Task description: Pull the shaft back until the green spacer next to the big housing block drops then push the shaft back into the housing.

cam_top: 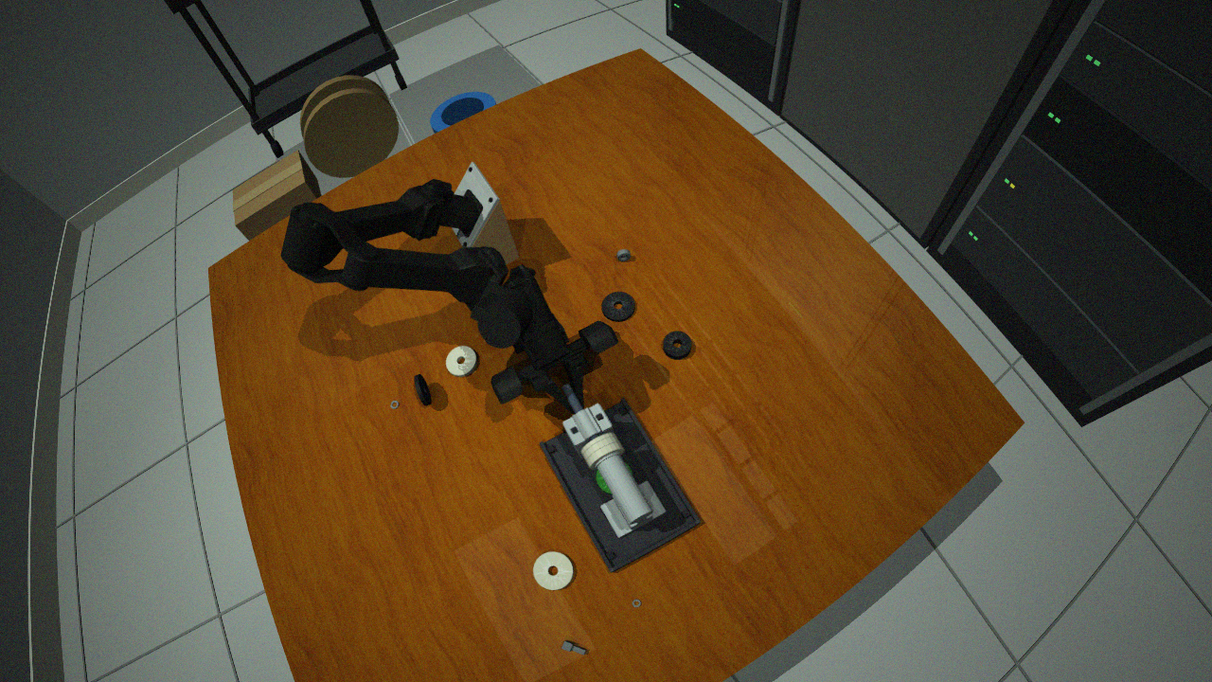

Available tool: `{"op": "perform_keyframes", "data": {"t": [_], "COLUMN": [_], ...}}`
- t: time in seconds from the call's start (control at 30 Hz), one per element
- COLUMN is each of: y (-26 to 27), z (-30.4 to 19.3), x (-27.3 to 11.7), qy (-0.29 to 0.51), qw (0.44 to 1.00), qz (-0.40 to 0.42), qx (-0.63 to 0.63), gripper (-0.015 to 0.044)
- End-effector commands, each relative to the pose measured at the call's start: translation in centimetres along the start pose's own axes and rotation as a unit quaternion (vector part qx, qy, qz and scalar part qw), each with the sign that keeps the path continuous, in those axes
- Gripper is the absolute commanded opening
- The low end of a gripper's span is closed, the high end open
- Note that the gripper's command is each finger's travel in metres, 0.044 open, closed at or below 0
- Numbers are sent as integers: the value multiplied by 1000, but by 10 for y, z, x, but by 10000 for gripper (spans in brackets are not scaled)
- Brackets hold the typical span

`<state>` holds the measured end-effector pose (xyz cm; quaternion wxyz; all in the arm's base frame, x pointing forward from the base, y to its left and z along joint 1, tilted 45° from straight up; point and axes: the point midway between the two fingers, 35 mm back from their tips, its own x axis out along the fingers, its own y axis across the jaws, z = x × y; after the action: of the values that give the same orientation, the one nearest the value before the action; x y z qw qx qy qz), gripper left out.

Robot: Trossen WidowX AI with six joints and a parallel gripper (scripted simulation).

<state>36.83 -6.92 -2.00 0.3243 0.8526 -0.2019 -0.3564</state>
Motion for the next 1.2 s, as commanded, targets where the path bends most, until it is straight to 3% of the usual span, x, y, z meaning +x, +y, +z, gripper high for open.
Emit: {"op": "perform_keyframes", "data": {"t": [0.0,1.17], "y": [1,1], "z": [-5,-9], "x": [2,6], "qy": [4,4], "qw": [1000,1000], "qz": [3,3], "qx": [2,2], "gripper": [0,0]}}
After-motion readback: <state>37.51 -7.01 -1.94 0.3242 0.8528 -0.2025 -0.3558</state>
